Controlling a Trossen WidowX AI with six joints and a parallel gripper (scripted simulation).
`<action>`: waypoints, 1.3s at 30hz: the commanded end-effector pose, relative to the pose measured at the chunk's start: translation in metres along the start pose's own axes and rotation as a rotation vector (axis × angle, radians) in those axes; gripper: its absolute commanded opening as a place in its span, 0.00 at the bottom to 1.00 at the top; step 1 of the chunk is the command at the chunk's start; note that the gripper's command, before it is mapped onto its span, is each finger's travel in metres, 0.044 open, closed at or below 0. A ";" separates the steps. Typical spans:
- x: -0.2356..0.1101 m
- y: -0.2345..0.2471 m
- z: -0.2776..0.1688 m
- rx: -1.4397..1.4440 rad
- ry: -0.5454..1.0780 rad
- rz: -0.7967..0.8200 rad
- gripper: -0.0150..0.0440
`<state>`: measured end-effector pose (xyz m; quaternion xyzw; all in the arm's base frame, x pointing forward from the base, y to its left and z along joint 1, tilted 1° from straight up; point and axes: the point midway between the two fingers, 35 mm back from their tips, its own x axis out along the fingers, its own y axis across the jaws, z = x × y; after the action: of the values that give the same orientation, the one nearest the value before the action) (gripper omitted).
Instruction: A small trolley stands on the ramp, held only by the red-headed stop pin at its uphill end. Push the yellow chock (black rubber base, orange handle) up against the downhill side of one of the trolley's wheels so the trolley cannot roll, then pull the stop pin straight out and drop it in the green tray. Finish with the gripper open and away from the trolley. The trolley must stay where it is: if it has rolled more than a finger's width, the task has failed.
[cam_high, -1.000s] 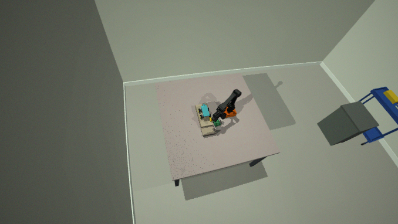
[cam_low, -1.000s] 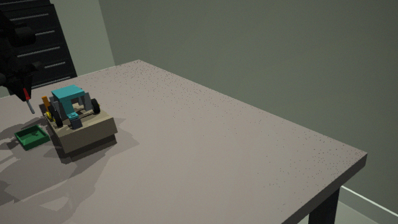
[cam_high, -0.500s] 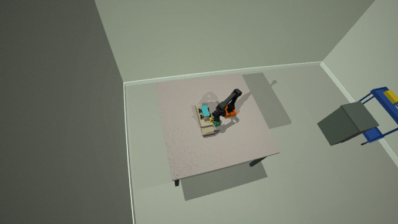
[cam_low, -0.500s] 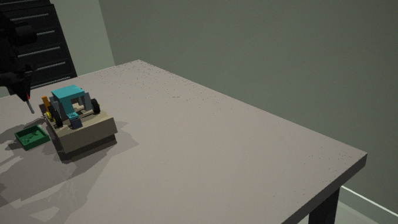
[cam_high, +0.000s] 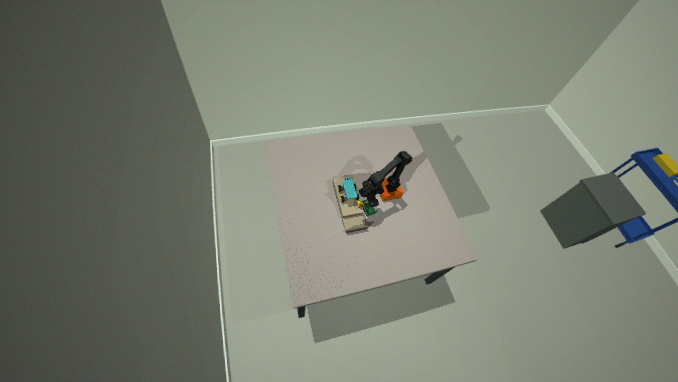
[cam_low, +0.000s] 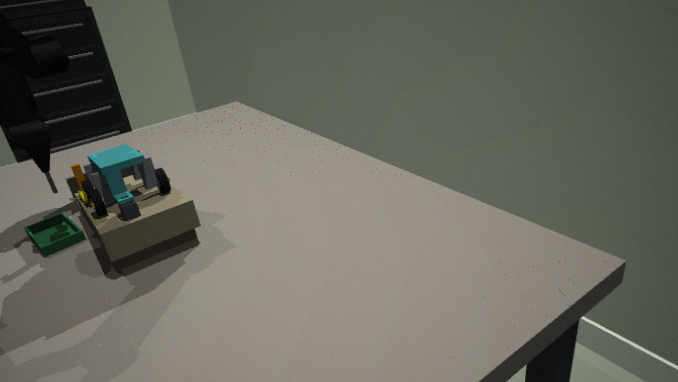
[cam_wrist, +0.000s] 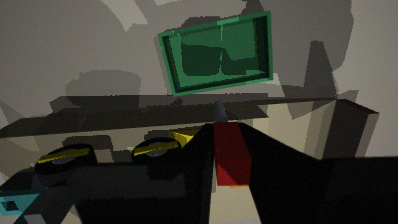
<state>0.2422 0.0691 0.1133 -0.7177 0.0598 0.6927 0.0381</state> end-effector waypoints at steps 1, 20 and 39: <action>-0.002 0.000 -0.001 -0.133 -0.001 -0.032 0.25; 0.017 0.000 0.026 -0.153 -0.005 -0.035 0.25; 0.054 -0.013 0.030 -0.152 -0.022 -0.207 0.25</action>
<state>0.2166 0.0785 0.0683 -0.7150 -0.0542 0.6955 0.0465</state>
